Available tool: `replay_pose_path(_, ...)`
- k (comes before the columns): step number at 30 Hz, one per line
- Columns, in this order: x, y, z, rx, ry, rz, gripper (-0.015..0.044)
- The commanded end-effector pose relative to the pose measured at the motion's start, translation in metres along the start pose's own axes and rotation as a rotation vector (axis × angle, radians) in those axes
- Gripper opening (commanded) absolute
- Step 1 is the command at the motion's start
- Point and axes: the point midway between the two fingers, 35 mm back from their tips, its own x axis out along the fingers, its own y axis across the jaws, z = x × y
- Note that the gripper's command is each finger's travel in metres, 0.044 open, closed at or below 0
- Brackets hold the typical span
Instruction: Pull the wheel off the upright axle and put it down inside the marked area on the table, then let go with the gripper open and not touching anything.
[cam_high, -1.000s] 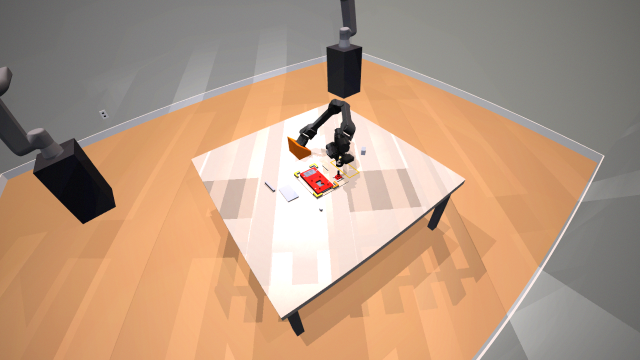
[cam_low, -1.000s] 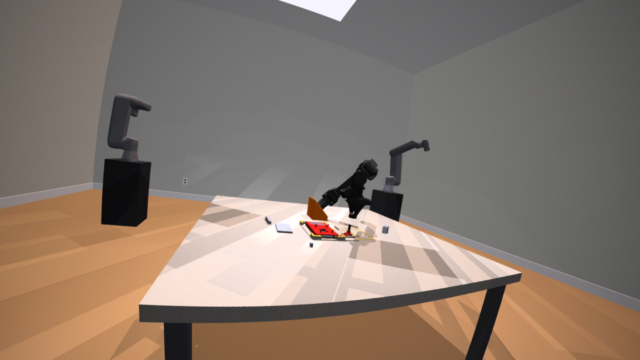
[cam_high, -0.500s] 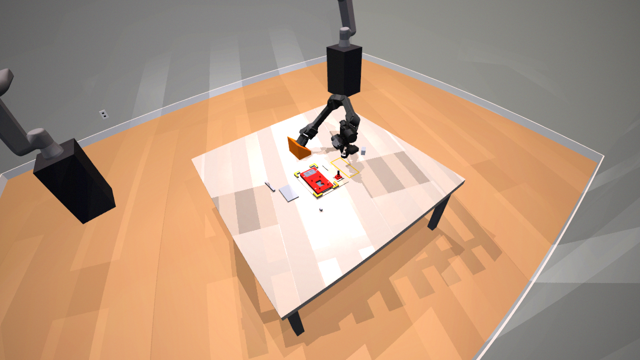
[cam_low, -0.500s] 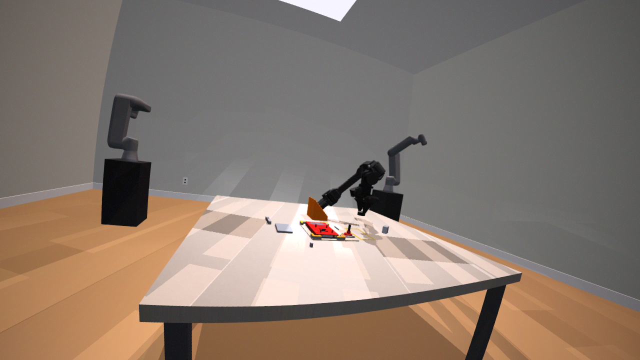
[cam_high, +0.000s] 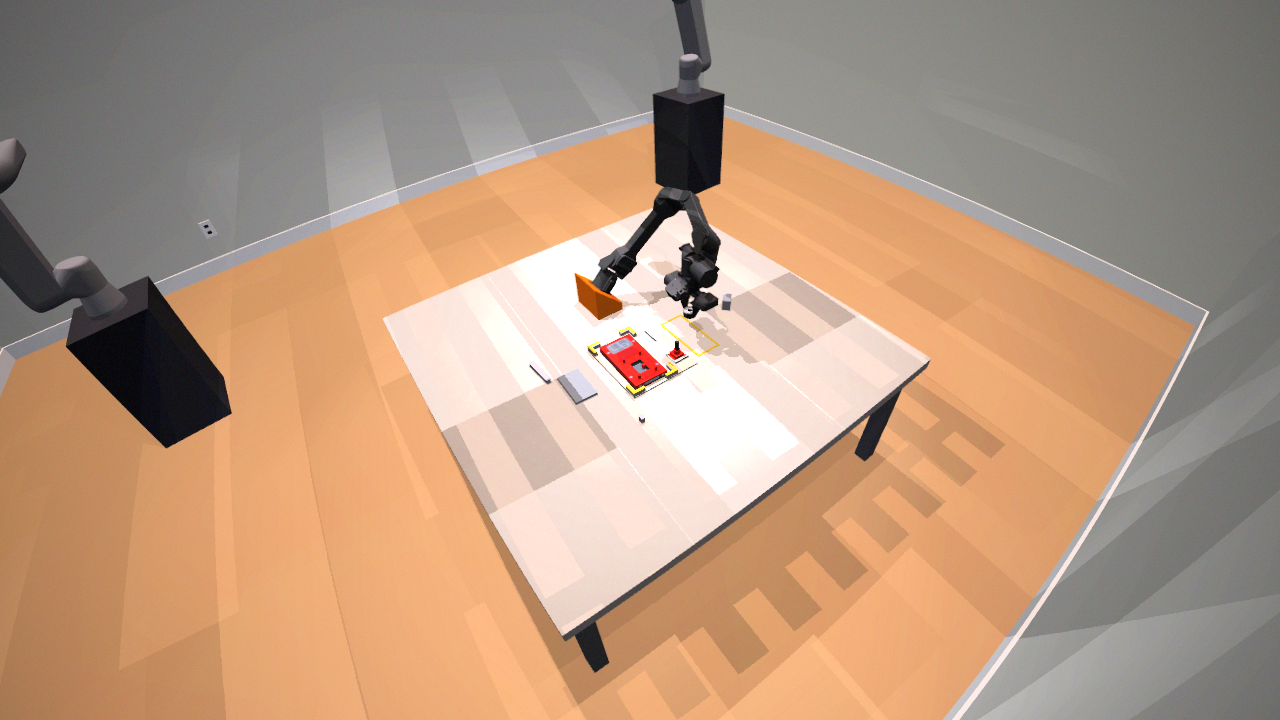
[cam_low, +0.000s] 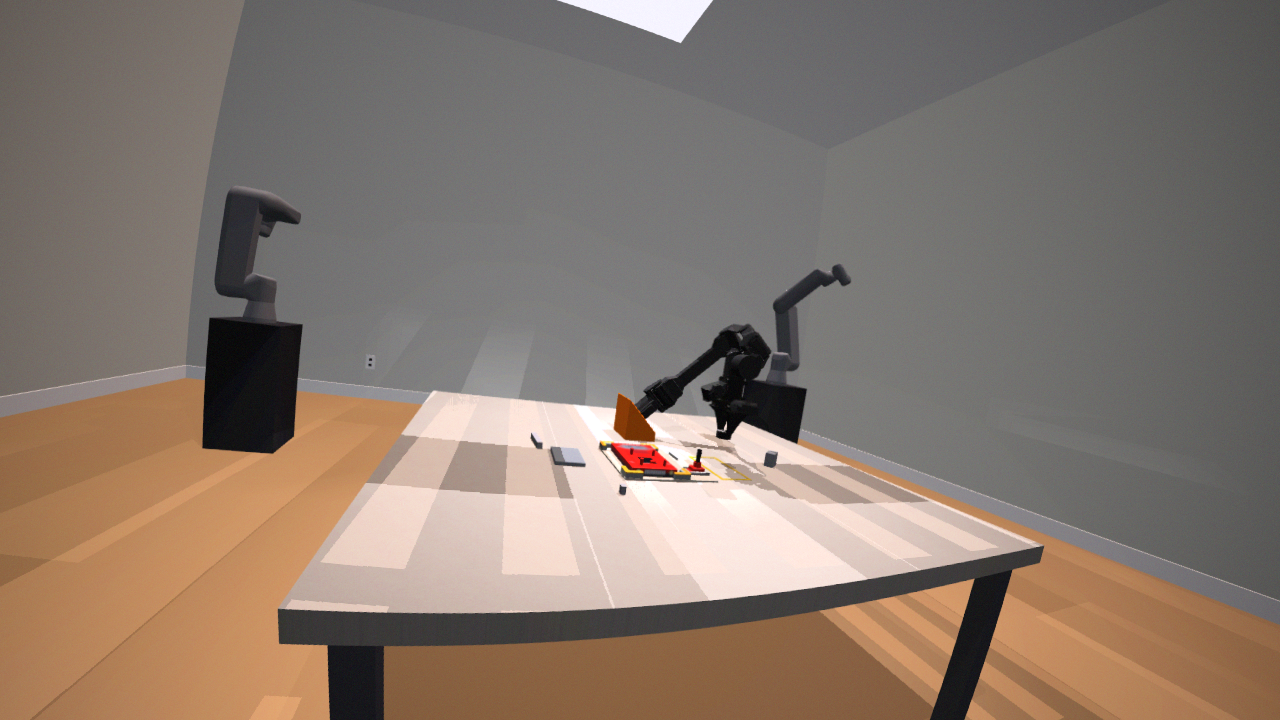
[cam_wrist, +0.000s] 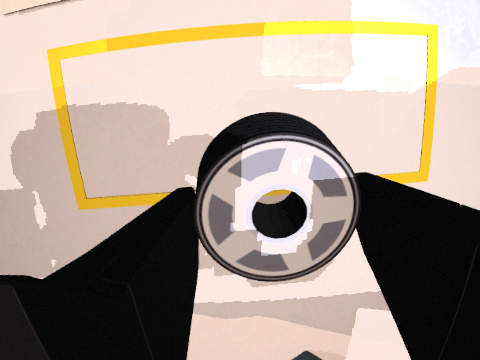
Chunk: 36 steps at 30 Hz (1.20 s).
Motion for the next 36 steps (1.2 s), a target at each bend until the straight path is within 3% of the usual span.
replay_pose_path(1, 0.01, 0.0, 0.0, 0.004, 0.004, -0.001, 0.0)
replay_pose_path(17, 0.083, -0.002, -0.002, 0.003, 0.011, 0.0, 0.0)
replay_pose_path(28, 0.077, -0.001, -0.002, -0.002, 0.004, -0.002, 0.0289)
replay_pose_path(36, 0.019, -0.001, -0.001, 0.004, 0.007, -0.001, 0.03)
